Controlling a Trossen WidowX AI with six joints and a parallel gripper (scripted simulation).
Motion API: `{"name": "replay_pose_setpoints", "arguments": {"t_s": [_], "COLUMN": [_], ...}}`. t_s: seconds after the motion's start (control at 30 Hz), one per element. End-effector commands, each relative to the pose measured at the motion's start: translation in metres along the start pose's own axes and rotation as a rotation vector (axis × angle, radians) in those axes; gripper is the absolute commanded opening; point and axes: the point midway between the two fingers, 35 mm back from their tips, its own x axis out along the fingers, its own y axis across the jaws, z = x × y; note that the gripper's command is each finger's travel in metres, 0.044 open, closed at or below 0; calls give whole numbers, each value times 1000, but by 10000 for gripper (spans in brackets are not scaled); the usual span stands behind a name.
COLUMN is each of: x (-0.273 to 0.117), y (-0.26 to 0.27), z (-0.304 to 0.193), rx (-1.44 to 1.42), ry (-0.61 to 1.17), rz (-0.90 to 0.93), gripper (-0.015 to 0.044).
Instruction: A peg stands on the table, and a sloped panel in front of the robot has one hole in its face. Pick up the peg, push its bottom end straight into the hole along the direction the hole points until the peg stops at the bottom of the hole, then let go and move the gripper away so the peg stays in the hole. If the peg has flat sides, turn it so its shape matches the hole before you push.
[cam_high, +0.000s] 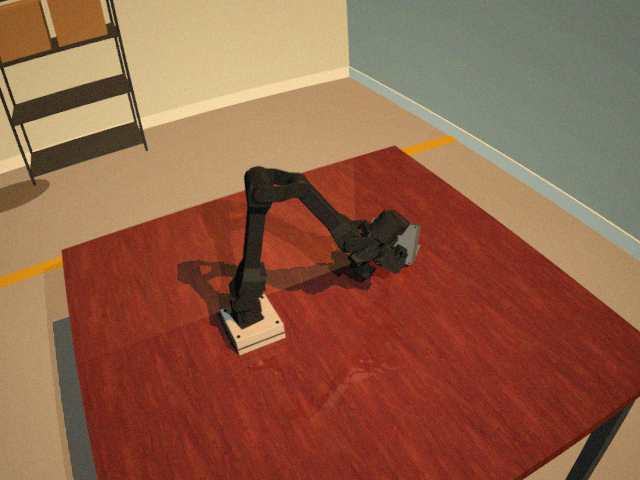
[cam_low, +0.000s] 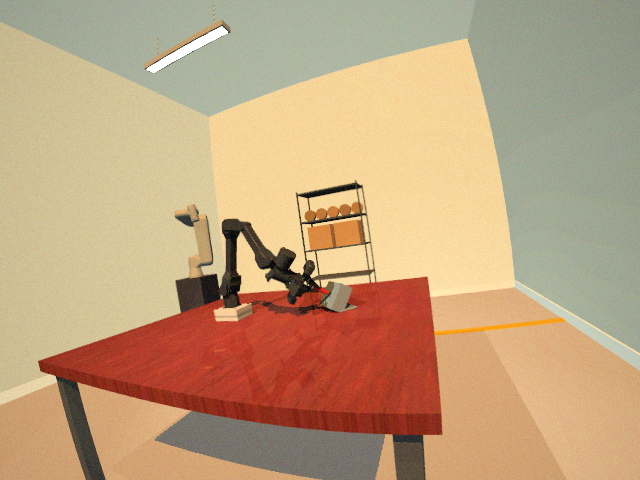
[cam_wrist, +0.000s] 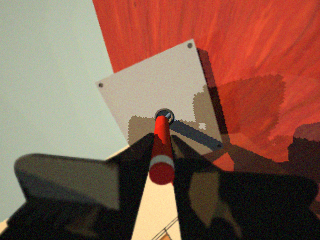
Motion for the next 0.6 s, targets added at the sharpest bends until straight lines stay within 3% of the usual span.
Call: {"name": "replay_pose_setpoints", "arguments": {"t_s": [0.0,0.57], "x": [0,-1], "y": [0,-1], "z": [0,1], "rx": [2,-1], "ry": [-1,-1], "rz": [0,1], "gripper": [0,0]}}
